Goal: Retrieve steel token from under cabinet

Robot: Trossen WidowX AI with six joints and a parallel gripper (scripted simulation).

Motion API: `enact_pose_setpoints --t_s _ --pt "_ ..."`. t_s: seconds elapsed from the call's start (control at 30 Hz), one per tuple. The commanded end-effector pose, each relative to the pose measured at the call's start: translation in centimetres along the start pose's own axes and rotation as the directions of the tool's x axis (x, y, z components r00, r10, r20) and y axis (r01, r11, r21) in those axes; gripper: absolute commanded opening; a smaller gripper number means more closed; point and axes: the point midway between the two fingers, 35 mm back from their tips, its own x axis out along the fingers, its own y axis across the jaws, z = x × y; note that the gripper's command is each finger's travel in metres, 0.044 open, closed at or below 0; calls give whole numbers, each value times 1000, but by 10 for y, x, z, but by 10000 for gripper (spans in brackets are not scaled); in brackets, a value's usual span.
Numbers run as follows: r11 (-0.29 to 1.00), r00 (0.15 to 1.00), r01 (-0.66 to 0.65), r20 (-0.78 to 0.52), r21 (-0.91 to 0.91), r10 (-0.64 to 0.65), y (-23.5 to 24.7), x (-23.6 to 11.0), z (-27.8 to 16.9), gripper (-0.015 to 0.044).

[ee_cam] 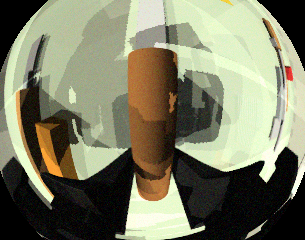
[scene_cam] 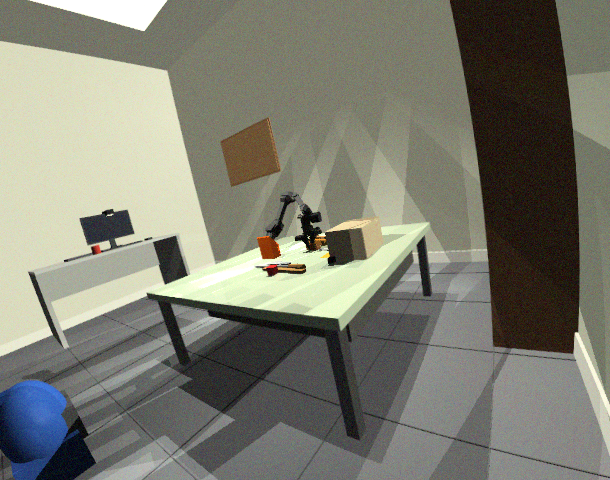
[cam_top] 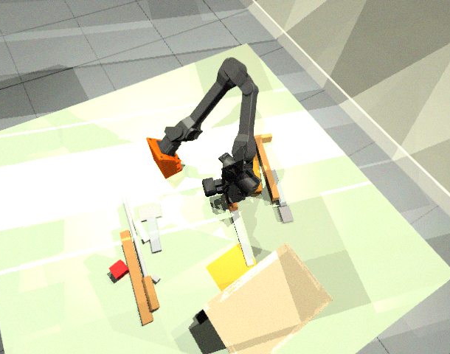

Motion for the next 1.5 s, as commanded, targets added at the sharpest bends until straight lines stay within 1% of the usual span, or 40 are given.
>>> enact_pose_setpoints --t_s 0.0,0.23,0.27,0.4,0.5,1.03,1.2,1.47 --pt "1000 1000 0 -2 6 0 1 -2 -2 0" --pt "1000 1000 0 -1 1 0 0 0 -1 184" --pt "1000 1000 0 -1 1 0 0 0 -1 200" --pt "1000 1000 -1 -1 1 1 1 -1 -1 200" --pt "1000 1000 0 -3 1 0 1 0 -1 270" --pt "1000 1000 0 -3 2 0 0 3 -4 270" --pt "1000 1000 -1 -1 0 1 1 0 -1 139" --pt "1000 1000 -1 -1 0 1 1 0 -1 85"
